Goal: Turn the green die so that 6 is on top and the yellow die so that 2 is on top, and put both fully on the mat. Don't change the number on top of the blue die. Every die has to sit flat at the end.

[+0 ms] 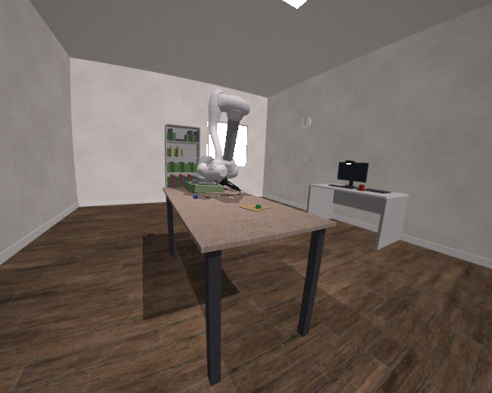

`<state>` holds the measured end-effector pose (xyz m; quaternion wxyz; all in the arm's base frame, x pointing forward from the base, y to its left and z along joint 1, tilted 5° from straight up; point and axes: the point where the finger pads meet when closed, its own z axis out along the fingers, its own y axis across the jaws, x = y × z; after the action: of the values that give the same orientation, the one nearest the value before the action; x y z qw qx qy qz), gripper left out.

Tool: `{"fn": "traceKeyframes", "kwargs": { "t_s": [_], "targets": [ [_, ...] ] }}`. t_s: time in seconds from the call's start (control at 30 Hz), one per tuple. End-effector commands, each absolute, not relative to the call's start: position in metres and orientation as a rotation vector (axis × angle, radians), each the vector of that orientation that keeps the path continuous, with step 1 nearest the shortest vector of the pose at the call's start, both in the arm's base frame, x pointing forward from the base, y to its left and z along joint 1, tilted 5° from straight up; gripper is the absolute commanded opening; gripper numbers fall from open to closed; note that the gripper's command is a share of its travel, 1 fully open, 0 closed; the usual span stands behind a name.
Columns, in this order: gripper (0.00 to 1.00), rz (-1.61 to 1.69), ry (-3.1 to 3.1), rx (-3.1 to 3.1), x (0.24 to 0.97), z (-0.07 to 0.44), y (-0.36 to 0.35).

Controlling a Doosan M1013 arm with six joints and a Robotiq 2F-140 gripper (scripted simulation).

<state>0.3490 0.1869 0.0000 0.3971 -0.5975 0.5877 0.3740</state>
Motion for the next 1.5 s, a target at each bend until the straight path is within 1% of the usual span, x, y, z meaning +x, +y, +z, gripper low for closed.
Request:
{"fn": "traceKeyframes", "kwargs": {
  "t_s": [0.0,1.47],
  "targets": [
    [0.21,0.947,1.489,-1.513,0.349,0.000,0.187],
    [0.21,0.947,1.489,-1.513,0.350,-0.012,0.188]
  ]
}}
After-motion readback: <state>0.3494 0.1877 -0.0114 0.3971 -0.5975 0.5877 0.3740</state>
